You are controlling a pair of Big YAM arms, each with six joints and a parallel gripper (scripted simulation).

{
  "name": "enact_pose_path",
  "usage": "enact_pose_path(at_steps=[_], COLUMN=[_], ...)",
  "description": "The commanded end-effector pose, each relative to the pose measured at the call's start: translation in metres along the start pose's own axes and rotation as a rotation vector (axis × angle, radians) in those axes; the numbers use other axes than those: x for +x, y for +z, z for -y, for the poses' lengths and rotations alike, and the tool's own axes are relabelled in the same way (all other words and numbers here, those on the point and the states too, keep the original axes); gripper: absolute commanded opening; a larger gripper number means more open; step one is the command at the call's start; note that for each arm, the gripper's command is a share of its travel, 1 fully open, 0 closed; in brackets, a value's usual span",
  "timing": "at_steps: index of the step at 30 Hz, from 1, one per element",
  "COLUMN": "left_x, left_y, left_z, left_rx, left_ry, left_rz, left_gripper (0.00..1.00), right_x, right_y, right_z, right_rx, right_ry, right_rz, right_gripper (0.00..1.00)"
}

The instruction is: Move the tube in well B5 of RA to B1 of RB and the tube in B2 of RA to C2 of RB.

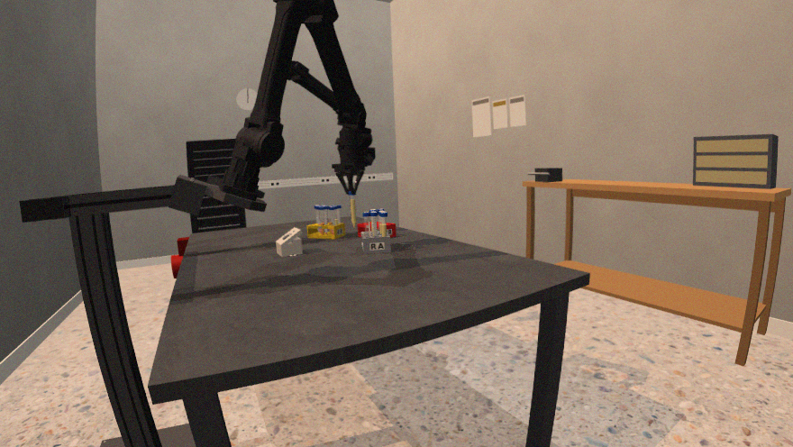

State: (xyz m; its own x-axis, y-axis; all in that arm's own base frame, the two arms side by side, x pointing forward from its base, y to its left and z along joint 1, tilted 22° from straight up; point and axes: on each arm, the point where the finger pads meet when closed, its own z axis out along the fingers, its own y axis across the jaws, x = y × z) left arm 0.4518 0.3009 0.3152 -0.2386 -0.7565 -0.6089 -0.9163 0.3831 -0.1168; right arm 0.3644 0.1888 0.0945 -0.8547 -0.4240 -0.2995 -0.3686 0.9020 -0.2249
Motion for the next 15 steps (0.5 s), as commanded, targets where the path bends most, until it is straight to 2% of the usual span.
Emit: enact_pose_path(at_steps=[1,15], left_x=[-0.015,-0.015], left_y=[-0.013,-0.013], left_z=[0.005,0.005], left_rx=[0.021,0.021], left_ry=[-0.013,-0.013], left_rz=[0.031,0.031], left_gripper=[0.30,0.30], right_x=[-0.027,-0.056], right_y=[-0.011,-0.011], right_z=[-0.011,-0.039], right_rx=[-0.005,-0.006], right_ry=[0.016,0.019], right_rz=[0.025,0.025], right_gripper=[0.00,0.00])
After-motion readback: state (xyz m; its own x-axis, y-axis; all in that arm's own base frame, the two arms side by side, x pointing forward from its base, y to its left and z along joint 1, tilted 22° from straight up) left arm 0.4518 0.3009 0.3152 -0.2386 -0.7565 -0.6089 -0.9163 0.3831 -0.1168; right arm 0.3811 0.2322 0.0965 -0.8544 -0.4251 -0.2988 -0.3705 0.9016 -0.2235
